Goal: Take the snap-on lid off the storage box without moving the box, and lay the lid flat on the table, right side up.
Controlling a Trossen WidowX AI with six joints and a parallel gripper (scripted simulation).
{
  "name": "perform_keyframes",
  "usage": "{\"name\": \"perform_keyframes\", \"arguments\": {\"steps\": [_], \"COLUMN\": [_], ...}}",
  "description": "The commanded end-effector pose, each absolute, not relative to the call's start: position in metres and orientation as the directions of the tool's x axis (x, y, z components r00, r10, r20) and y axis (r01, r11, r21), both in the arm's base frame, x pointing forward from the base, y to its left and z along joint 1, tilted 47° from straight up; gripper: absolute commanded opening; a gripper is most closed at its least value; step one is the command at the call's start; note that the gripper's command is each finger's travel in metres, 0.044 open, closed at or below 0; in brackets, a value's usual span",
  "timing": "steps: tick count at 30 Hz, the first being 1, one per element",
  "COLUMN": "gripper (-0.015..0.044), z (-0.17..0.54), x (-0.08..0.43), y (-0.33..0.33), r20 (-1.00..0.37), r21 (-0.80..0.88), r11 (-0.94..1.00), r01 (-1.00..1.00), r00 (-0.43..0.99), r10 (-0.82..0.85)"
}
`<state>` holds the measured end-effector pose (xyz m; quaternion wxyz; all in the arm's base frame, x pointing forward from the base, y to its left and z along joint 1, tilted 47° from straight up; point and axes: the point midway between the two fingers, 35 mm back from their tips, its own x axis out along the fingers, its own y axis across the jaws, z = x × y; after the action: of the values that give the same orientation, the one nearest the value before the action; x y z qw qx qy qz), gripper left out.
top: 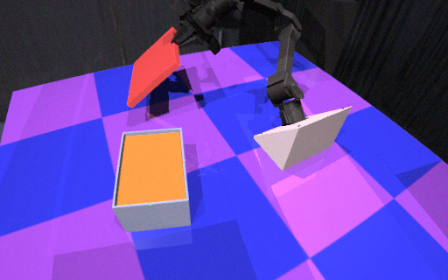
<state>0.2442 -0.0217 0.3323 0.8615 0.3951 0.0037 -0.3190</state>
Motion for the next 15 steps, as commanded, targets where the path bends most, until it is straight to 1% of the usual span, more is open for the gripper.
{"name": "perform_keyframes", "arguments": {"steps": [1,15], "gripper": [0.0,0.0], "z": [0.3313,0.3239], "x": [0.2438,0.2447], "y": [-0.0236,-0.0318], "r20": [-0.255,-0.254], "r21": [0.683,0.684], "r11": [0.486,0.486], "r01": [0.545,0.544], "r00": [0.802,0.802], "r10": [-0.54,-0.54]}}
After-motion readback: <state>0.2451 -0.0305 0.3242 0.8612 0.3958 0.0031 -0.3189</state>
